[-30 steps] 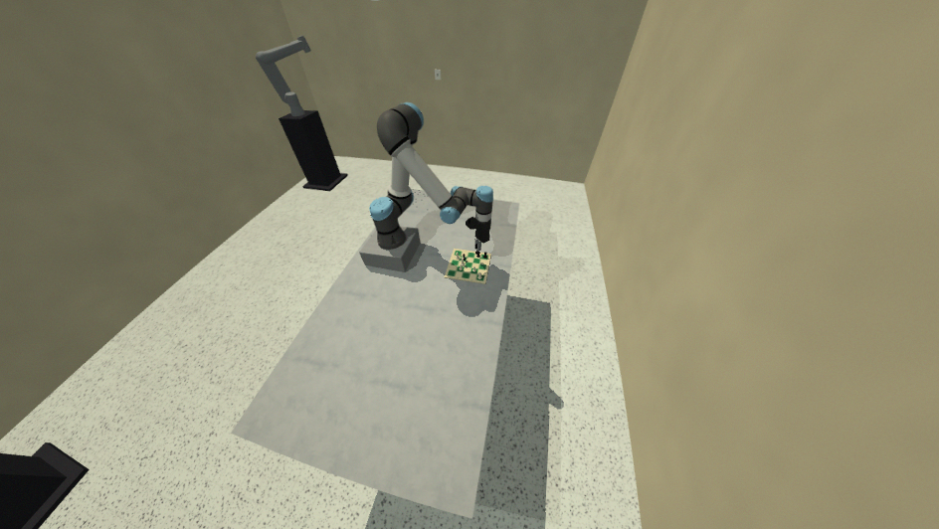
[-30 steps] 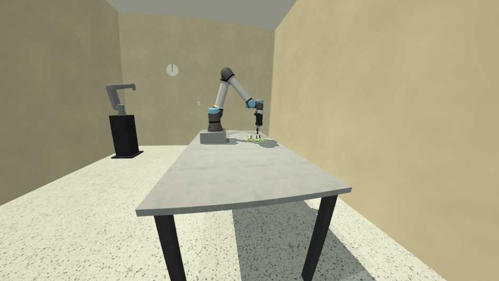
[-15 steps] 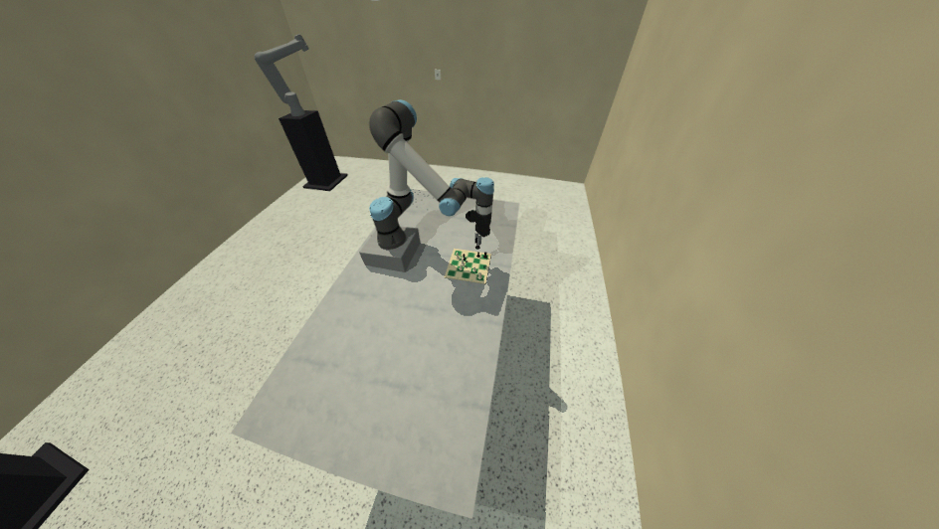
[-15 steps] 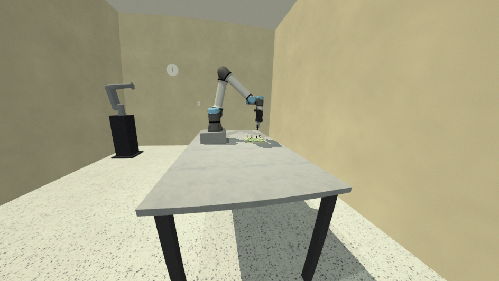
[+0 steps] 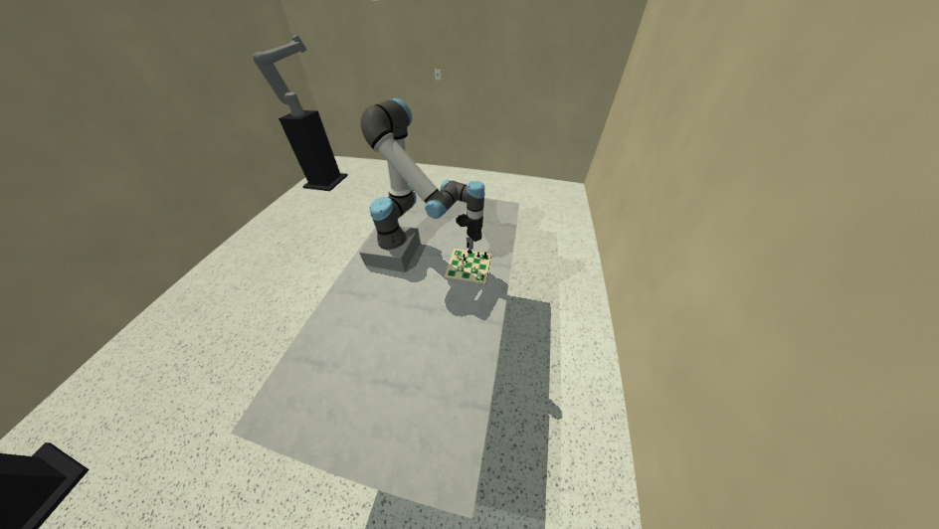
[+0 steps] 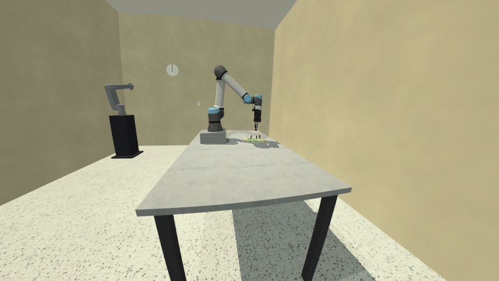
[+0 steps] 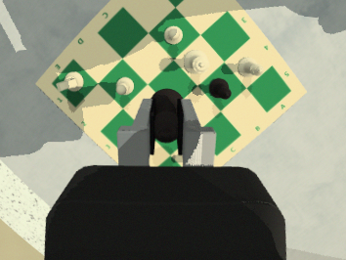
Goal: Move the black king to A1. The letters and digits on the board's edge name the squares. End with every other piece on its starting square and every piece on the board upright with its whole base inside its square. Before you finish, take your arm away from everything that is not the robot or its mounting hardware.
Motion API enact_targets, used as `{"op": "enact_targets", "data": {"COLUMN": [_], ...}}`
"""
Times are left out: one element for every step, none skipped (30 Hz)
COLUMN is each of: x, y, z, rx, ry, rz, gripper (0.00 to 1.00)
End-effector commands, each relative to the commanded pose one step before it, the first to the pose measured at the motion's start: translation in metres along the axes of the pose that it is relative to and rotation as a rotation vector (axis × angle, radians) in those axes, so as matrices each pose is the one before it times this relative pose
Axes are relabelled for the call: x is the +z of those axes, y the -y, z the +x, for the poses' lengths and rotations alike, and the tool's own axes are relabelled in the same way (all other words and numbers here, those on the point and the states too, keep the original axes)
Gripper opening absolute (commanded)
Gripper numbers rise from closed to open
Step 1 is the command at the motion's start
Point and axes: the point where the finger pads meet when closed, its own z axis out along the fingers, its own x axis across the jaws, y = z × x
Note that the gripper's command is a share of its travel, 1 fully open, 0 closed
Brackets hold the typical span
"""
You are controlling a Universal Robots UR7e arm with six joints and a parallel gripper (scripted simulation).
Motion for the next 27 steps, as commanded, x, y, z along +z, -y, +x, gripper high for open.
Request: {"op": "enact_targets", "data": {"x": [-0.00017,0.0005,0.00057,0.00058,0.00053,0.00044,0.00031,0.00018,0.00008,0.00001,0.0,0.0,0.00001,0.00001,0.00002,0.00001,0.00001,0.00001,0.00001,0.00012,0.00014,0.00009,0.00025,0.00075,0.00118,0.00134,0.00159], "y": [0.06405,0.01109,0.00967,0.00808,0.00641,0.00474,0.00316,0.00178,0.00072,0.00011,0.0,0.0,-0.00009,-0.00003,-0.00001,-0.00001,0.0,0.0,0.0,0.00001,-0.00009,-0.00014,-0.00012,-0.00003,0.0,0.00001,0.00002], "z": [0.00075,0.00143,0.00155,0.00152,0.00135,0.00108,0.00076,0.00045,0.00018,0.00003,0.0,0.0,0.00002,0.00003,0.00004,0.00004,0.00003,0.00002,0.00001,0.00005,0.00012,0.00005,-0.00001,0.00018,0.00015,0.00007,0.0], "rx": [0.00764,0.00217,0.00193,0.00164,0.00132,0.00099,0.00067,0.00038,0.00015,0.00002,0.0,0.0,0.0,0.0,0.0,0.0,0.0,0.0,0.0,-0.00001,-0.00034,-0.00044,-0.00026,-0.00006,-0.00001,0.00005,0.00009], "ry": [0.00082,-0.00013,-0.00015,-0.00015,-0.00014,-0.00011,-0.00008,-0.00005,-0.00002,0.0,0.0,0.0,-0.00008,-0.00011,-0.00016,-0.00013,-0.0001,-0.00008,-0.00005,-0.00036,-0.0004,-0.00018,-0.00016,-0.00068,-0.00115,-0.00057,-0.00003], "rz": [0.00102,0.00011,0.0001,0.00009,0.00008,0.00006,0.00004,0.00002,0.00001,0.0,0.0,0.0,-0.00032,-0.0001,-0.00005,-0.00003,-0.00001,0.0,0.0,0.00009,0.00012,0.00007,0.00006,0.00018,0.00029,0.00012,-0.00004], "gripper": [0.0,0.0,0.0,0.0,0.0,0.0,0.0,0.0,0.0,0.0,0.0,0.0,0.0,0.0,0.0,0.0,0.0,0.0,0.0,0.0,0.0,0.0,0.0,0.0,0.0,0.0,0.0]}}
